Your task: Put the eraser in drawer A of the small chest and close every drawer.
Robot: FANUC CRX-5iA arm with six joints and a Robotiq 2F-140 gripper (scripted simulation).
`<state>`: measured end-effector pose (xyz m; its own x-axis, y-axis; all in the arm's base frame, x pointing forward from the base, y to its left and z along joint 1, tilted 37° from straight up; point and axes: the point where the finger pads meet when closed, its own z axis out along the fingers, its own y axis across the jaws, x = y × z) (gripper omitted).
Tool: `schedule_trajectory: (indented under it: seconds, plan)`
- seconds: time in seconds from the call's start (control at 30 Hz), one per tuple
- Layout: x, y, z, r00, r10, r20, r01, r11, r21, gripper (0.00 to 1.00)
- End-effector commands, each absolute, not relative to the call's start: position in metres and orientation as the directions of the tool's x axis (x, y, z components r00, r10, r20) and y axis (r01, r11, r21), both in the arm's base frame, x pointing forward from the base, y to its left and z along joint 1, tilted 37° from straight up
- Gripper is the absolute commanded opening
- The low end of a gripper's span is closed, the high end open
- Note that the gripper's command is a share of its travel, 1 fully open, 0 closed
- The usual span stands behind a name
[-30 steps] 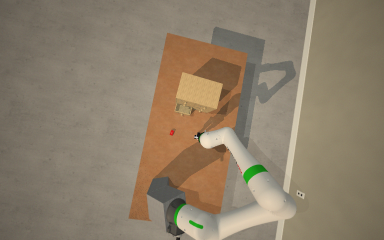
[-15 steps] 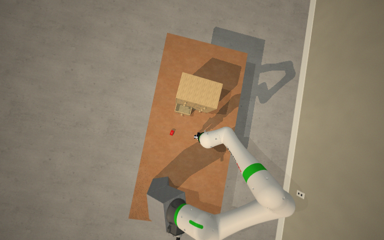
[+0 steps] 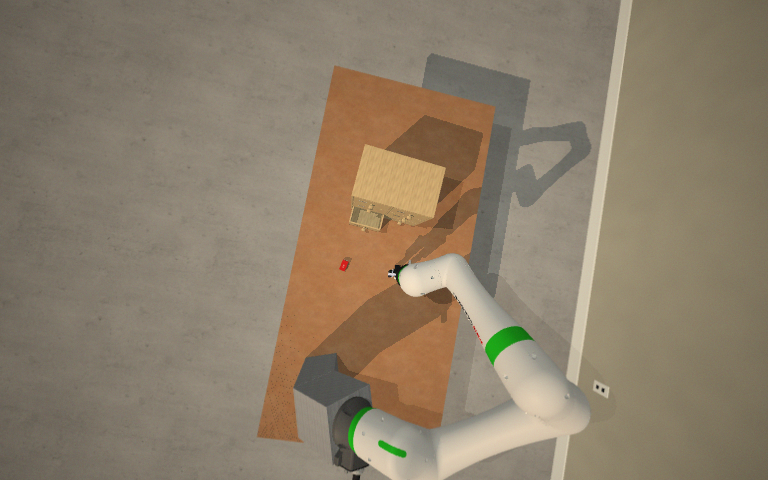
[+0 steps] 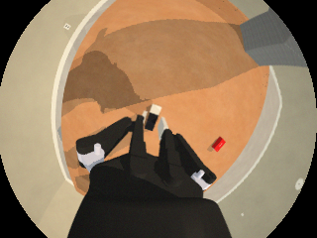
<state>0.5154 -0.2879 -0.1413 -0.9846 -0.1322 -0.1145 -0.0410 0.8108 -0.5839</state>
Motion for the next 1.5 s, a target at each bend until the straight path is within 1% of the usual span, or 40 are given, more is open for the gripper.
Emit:
schedule_trajectory:
  seconds: [0.0, 0.6, 1.37, 1.4, 1.47]
  plan:
    - [0.516, -0.288, -0.141, -0.985, -0.132, -0.115, -0.041, 0.811, -0.584, 0.23]
    - [0.519, -0.299, -0.157, -0.985, -0.132, -0.115, -0.041, 0.811, -0.584, 0.23]
    - [0.519, -0.299, -0.157, -0.985, -0.132, -0.115, -0.041, 0.811, -0.584, 0.23]
    - [0.519, -0.299, -0.157, -0.985, -0.132, -0.115, -0.041, 0.811, -0.584, 0.11]
    - [0.519, -0.299, -0.157, -0.985, -0.132, -0.115, -0.041, 0.811, -0.584, 0.11]
